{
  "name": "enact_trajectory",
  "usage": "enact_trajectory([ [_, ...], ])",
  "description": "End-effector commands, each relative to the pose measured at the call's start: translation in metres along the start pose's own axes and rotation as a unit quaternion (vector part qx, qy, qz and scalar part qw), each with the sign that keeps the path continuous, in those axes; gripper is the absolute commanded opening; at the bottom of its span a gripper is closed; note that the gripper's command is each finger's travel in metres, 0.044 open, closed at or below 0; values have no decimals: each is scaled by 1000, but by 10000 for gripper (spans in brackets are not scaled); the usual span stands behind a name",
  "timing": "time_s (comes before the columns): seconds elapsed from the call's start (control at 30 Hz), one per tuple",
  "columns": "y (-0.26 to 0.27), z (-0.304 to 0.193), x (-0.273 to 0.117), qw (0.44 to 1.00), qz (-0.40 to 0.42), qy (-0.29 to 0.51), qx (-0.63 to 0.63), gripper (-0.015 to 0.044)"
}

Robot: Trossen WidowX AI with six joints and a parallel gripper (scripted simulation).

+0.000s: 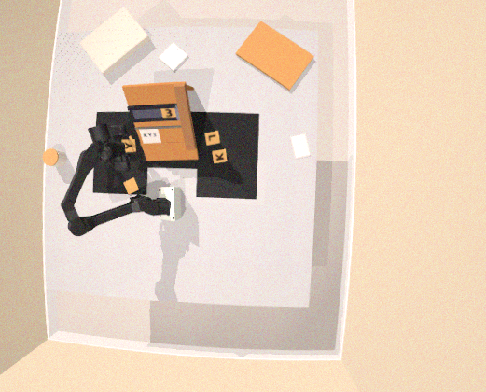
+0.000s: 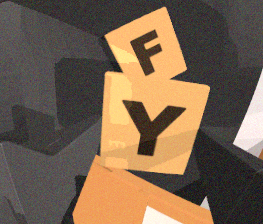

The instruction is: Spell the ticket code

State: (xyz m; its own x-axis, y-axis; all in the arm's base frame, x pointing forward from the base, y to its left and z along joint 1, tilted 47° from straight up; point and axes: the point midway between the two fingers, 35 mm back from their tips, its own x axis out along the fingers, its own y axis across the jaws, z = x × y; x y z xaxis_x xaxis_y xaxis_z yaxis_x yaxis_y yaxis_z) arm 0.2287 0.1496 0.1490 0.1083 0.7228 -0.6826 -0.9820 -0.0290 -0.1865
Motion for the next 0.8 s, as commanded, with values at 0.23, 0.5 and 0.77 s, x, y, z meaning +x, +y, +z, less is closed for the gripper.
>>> enact_trajectory([
  [0.23,-26,6,-12,988,-53,-7,147,0],
  [0.5,-44,10,-21,961,-87,-24,260,0],
  [0.77,-61,15,-31,921,-118,-50,368,0],
])
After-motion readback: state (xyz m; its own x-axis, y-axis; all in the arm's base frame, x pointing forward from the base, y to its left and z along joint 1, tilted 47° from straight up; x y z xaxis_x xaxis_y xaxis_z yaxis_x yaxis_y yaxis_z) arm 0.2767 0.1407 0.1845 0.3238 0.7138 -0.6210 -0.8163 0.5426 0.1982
